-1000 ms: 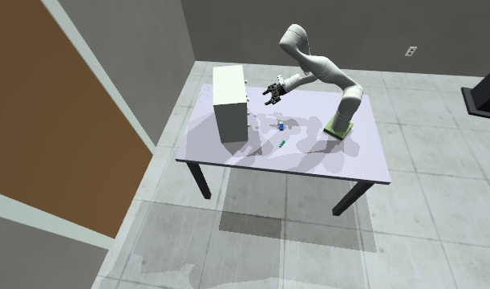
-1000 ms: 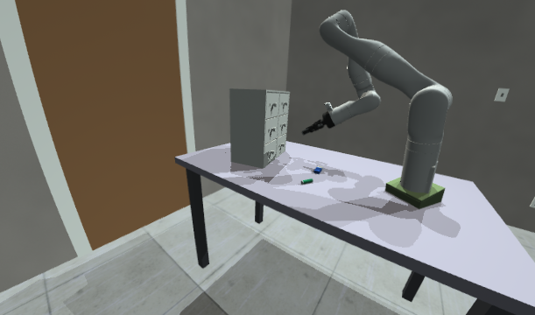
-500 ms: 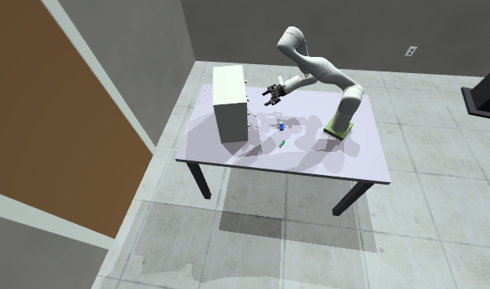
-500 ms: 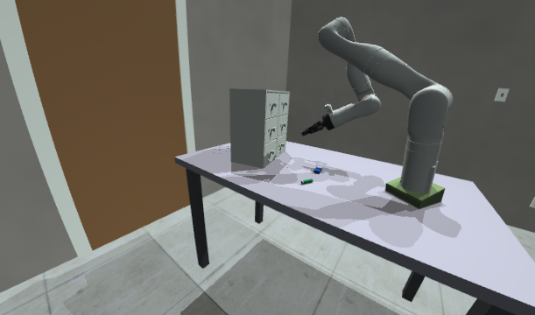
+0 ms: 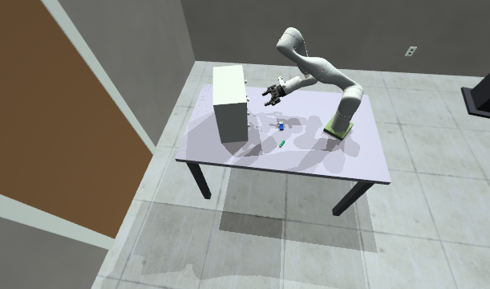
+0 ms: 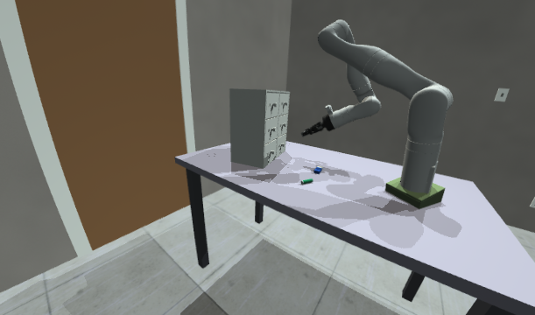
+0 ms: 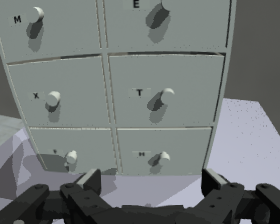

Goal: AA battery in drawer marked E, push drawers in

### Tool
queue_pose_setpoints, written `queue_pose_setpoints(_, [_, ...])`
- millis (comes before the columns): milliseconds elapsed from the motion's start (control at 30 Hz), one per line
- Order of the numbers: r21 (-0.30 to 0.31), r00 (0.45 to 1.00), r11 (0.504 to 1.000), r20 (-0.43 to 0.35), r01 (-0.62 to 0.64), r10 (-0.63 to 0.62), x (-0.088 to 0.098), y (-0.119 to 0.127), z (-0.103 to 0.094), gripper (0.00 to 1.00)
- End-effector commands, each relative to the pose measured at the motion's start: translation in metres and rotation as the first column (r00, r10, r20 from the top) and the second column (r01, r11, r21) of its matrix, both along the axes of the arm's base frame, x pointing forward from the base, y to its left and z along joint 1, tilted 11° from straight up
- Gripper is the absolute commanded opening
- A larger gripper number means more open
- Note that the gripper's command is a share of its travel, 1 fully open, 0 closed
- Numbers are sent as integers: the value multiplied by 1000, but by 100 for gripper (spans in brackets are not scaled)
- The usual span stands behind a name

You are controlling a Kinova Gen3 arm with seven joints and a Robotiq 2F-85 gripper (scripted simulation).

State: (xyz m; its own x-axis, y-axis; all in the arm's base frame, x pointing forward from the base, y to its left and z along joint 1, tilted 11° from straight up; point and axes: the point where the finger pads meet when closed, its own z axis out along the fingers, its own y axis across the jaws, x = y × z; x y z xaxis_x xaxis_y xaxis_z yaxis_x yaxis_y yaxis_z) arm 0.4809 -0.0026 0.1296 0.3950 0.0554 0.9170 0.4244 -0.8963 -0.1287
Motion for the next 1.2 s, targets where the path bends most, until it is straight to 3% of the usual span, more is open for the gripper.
queue_pose_setpoints(0, [1,1000,1000,0,1,-1,0,-1,0,100])
queue_pose_setpoints(633, [1,1000,1000,1,1,-1,0,1,-7,100])
queue_pose_setpoints(1167, [1,1000,1000,1,1,-1,5,12,-71,100])
